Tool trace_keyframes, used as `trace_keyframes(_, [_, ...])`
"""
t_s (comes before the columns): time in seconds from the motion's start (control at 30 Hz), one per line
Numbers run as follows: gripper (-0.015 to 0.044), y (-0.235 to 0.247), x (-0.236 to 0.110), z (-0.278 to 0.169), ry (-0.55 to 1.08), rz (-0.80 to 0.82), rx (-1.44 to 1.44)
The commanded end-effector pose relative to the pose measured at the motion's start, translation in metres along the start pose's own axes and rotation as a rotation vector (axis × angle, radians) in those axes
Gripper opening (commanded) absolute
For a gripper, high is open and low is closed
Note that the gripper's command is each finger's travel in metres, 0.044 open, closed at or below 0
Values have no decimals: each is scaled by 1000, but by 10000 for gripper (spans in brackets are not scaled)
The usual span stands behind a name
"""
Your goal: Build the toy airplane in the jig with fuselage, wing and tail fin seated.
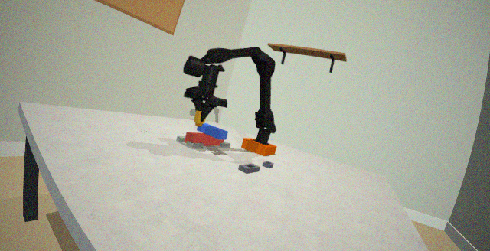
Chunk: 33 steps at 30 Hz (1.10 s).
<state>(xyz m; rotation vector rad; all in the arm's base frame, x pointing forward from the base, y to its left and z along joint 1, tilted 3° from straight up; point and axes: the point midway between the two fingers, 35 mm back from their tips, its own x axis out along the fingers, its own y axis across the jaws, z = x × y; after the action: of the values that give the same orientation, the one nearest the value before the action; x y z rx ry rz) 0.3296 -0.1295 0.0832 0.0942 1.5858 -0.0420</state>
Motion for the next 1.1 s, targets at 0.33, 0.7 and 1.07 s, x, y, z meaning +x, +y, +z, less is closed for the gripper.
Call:
trace_keyframes(0.33, [65,-1,-2,3,-9,-8,-8])
trace_keyframes(0.7, [65,-1,-2,3,-9,-8,-8])
trace_keyframes(1.07, [65,-3,3,4,-9,-8,-8])
